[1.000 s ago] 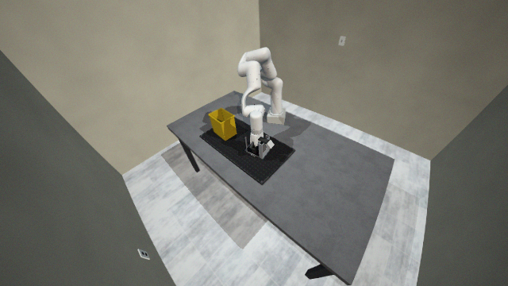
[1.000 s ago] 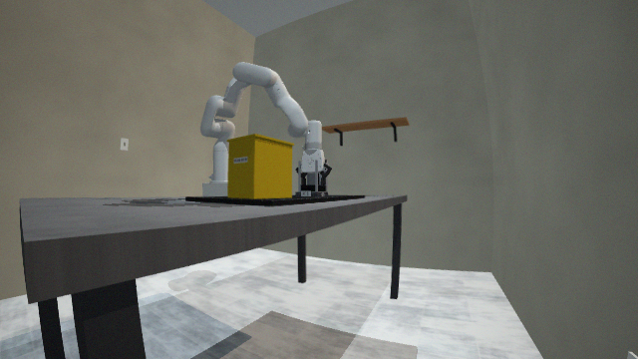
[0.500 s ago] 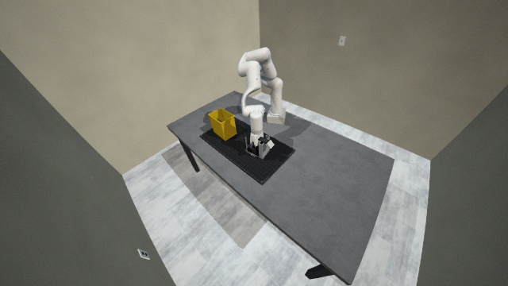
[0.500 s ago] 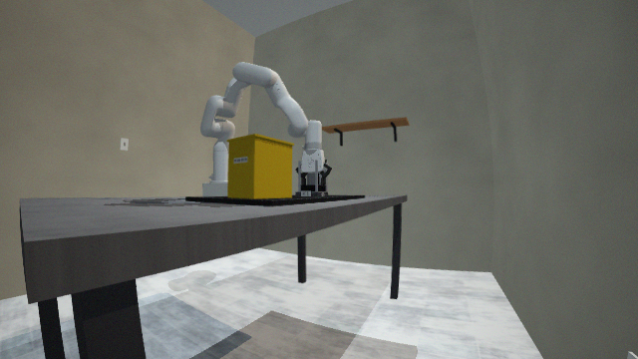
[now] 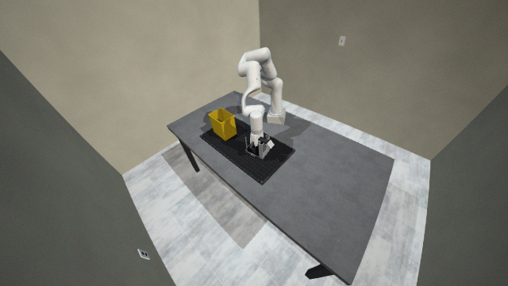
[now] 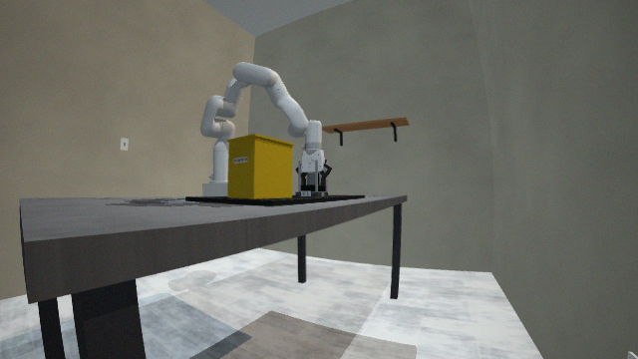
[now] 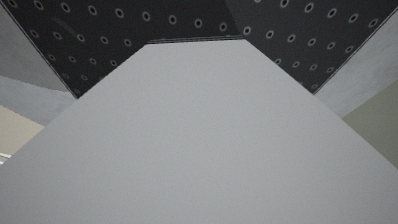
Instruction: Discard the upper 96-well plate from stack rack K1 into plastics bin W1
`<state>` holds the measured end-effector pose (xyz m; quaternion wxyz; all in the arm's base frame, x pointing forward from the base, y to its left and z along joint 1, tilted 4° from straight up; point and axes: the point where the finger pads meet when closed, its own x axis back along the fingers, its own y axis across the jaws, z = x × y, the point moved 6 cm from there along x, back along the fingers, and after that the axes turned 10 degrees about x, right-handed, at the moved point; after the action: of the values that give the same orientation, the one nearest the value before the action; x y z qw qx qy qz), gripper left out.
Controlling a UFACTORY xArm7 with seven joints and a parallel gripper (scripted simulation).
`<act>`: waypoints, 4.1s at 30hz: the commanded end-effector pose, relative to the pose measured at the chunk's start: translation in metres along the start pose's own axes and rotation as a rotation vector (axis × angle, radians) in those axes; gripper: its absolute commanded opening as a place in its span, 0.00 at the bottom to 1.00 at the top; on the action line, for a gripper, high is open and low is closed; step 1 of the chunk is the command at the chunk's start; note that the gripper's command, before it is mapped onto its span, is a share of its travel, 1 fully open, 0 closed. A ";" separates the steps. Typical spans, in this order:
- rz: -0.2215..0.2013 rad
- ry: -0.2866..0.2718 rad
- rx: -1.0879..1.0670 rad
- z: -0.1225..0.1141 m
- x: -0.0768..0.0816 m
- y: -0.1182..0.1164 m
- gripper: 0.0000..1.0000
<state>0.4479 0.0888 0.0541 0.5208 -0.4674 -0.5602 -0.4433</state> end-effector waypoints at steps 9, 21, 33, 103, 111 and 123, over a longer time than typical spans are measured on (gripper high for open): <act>-0.004 0.000 0.000 0.000 0.003 0.001 0.00; -0.004 0.000 0.000 0.000 0.010 0.001 0.00; -0.004 0.000 0.000 0.000 0.017 0.001 0.00; -0.004 0.000 0.000 0.000 0.102 0.001 0.00; -0.004 0.000 0.000 0.000 0.113 0.001 0.00; -0.004 0.000 0.000 0.000 0.132 0.001 0.00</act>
<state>0.4454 0.0967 0.1785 0.5207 -0.4673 -0.5603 -0.4433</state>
